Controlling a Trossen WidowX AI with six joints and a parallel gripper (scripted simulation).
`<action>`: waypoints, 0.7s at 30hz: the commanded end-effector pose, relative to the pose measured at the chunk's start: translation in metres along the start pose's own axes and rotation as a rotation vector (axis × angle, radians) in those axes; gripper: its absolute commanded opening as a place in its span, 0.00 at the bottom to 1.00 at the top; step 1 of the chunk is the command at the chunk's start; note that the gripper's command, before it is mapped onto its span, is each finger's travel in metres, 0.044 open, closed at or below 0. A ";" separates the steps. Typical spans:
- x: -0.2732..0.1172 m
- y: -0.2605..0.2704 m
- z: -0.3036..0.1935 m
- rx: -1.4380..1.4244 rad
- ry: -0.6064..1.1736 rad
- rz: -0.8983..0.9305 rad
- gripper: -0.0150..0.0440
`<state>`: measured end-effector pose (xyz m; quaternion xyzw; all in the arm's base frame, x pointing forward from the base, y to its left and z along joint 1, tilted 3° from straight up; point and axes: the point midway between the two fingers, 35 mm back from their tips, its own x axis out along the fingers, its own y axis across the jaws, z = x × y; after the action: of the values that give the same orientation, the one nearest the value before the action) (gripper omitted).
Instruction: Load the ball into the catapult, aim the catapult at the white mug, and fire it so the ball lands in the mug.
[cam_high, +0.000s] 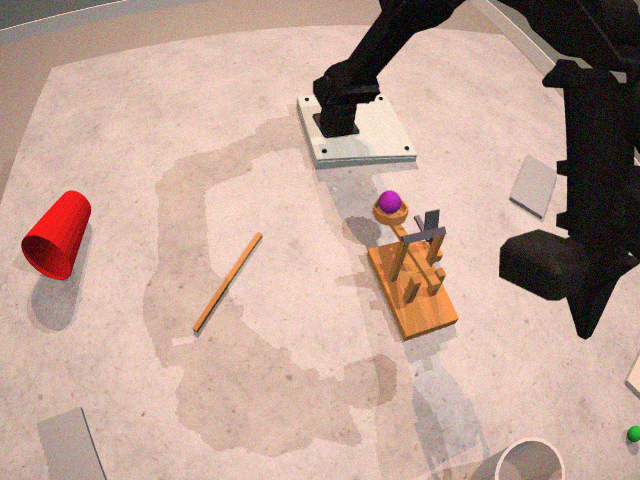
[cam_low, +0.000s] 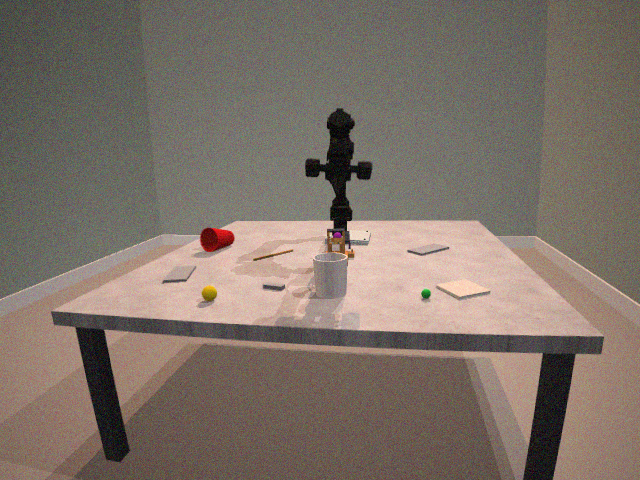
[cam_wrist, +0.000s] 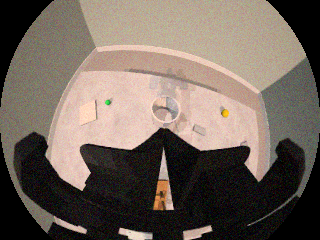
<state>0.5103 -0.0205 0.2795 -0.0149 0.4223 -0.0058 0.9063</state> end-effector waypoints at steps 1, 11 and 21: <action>0.008 0.017 -0.027 -0.091 0.098 -0.008 0.25; 0.008 0.050 -0.082 -0.321 0.279 -0.022 0.25; -0.002 0.073 -0.138 -0.574 0.456 -0.030 0.25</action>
<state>0.4218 0.0440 0.2026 -0.2340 0.5748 0.0797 0.7801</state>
